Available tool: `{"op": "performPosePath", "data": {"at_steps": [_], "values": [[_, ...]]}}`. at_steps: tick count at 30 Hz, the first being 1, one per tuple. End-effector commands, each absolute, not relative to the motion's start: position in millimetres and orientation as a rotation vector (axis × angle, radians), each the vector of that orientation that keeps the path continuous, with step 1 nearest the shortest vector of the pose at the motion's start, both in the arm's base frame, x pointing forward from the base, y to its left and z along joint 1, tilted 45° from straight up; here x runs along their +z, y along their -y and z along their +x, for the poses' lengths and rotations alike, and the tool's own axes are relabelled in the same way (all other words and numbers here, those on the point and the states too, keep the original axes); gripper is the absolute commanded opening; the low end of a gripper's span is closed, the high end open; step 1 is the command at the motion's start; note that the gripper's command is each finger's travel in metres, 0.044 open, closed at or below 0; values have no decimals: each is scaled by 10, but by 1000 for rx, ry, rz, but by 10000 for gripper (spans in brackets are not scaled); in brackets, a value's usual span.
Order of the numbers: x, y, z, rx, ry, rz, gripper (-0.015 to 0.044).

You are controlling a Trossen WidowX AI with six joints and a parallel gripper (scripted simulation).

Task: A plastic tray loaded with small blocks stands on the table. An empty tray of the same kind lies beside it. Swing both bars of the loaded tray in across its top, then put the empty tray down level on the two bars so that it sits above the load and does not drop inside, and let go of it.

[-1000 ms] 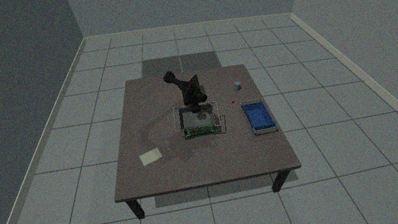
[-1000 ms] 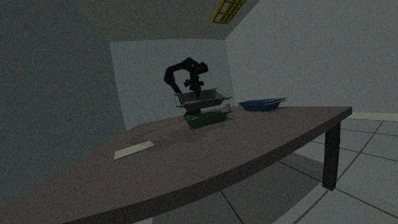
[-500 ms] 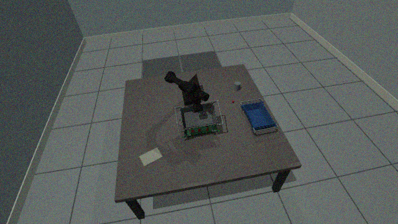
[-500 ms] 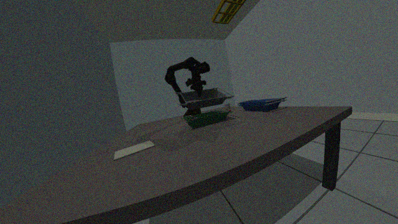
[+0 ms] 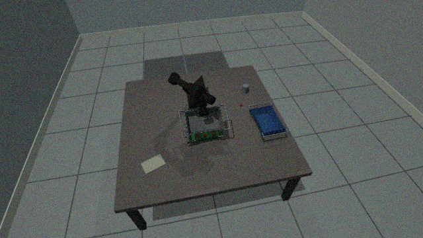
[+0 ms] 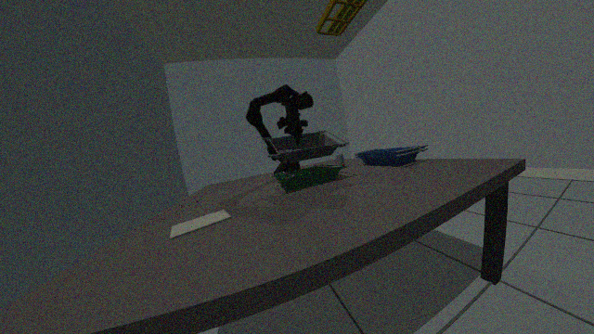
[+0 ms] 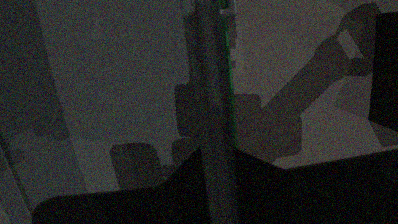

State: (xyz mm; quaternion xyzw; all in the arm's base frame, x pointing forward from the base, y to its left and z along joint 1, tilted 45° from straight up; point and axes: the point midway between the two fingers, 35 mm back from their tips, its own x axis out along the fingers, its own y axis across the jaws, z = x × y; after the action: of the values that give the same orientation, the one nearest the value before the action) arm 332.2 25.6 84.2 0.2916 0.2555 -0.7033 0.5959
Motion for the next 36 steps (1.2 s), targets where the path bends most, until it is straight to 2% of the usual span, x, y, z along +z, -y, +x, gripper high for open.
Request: {"op": "performPosePath", "data": {"at_steps": [1,36], "values": [[876,-301,3348,-1611,-591,681,0],[689,-140,3339,-1611,-591,682,0]]}}
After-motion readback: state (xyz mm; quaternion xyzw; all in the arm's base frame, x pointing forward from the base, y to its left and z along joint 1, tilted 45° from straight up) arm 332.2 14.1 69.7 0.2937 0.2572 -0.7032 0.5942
